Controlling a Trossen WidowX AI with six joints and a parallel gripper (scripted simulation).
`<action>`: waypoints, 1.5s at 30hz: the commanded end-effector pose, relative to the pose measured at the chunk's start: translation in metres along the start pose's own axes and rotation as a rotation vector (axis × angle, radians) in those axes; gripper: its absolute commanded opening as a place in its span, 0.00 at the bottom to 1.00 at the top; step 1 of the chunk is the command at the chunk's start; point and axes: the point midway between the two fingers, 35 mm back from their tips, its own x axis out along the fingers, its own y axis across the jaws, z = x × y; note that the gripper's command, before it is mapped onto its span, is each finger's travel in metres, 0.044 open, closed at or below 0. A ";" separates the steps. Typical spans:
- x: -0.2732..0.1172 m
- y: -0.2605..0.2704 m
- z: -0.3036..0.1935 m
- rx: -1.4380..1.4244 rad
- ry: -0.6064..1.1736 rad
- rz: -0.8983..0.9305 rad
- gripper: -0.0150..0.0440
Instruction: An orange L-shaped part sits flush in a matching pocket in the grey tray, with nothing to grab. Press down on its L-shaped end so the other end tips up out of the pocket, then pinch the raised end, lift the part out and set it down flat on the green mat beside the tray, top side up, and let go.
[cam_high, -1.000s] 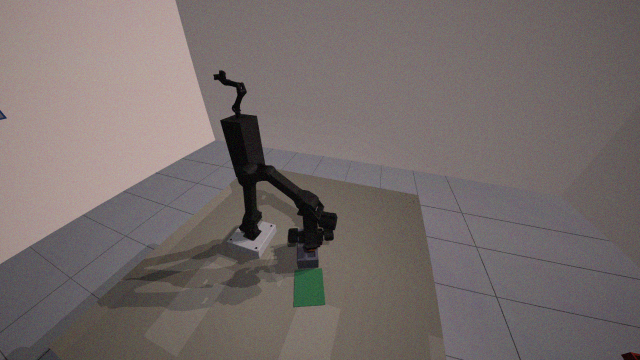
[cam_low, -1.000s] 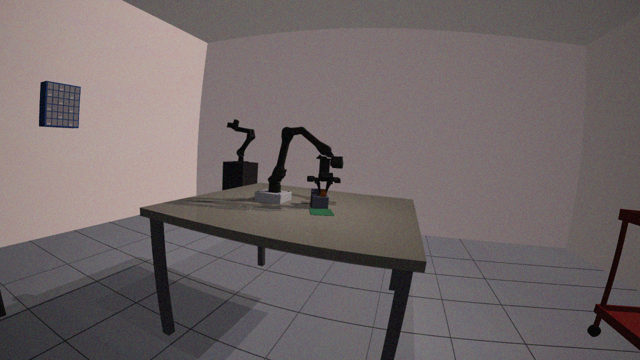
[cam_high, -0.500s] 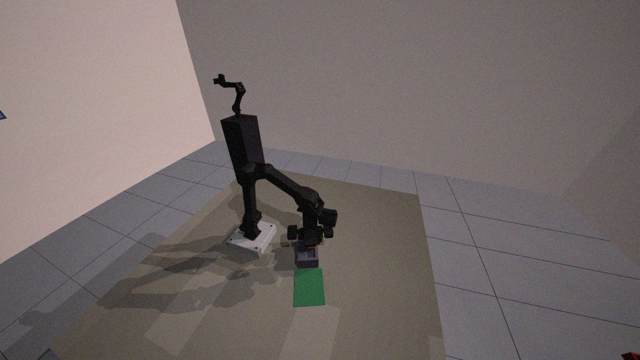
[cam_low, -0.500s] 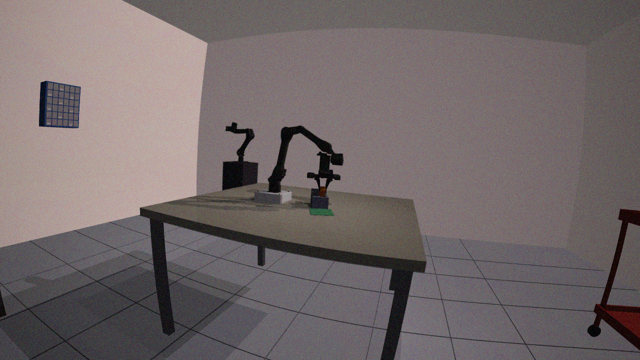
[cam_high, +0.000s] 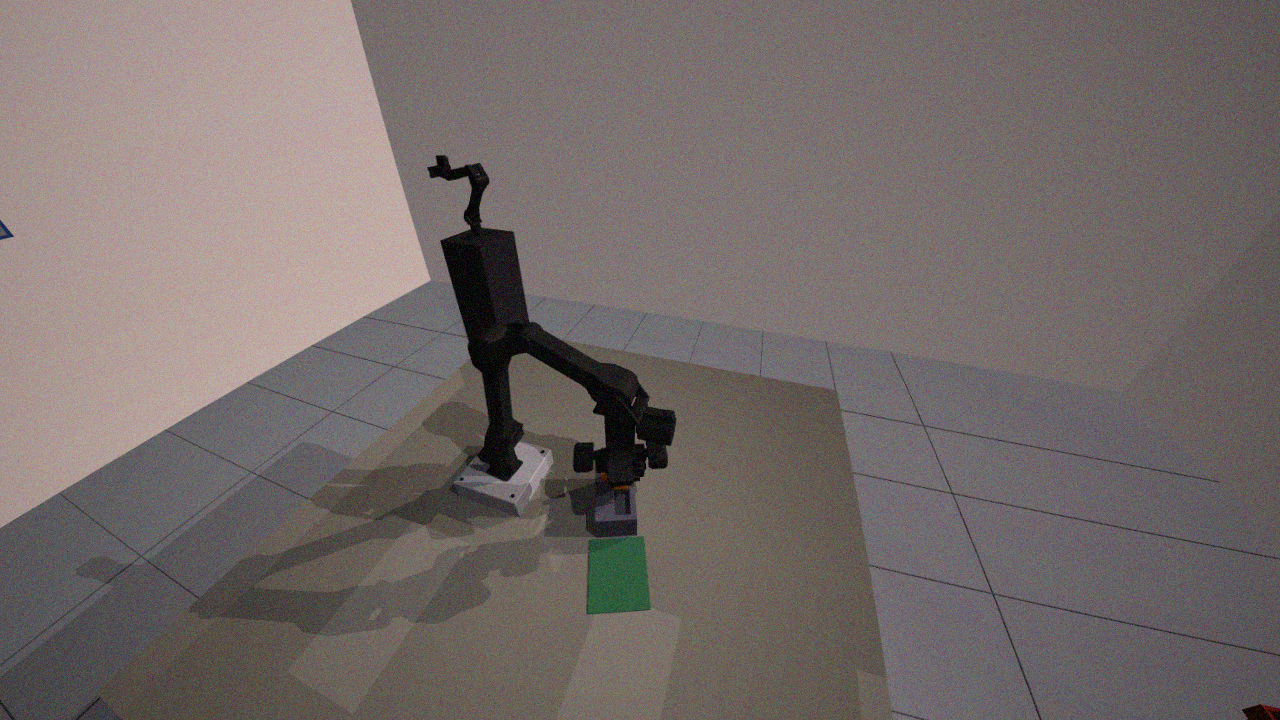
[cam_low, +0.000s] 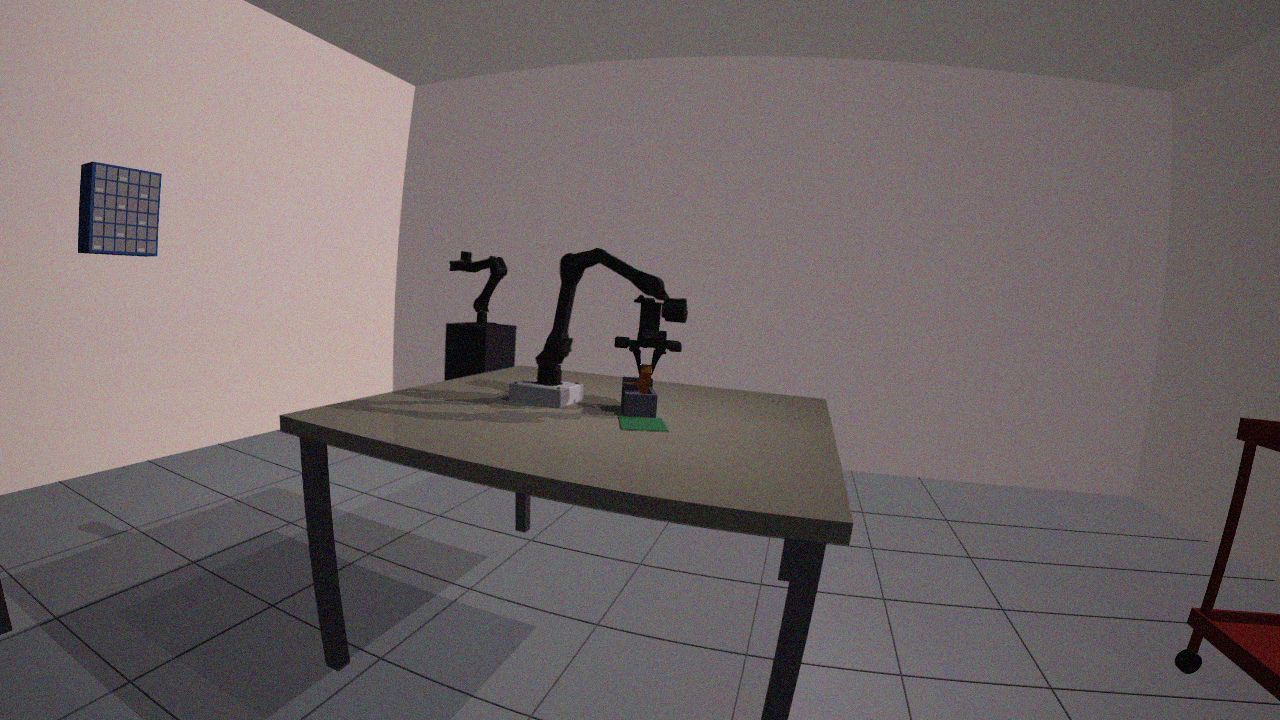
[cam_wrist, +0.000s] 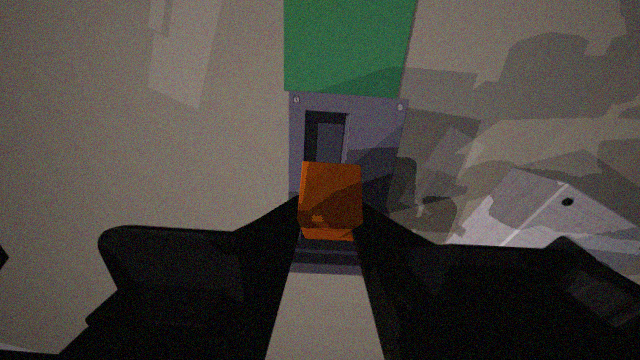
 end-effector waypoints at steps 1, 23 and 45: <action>-0.010 0.001 0.000 0.001 0.002 0.011 0.25; -0.045 0.001 0.000 0.001 0.002 0.011 0.25; -0.045 -0.005 0.048 0.001 -0.002 0.010 0.25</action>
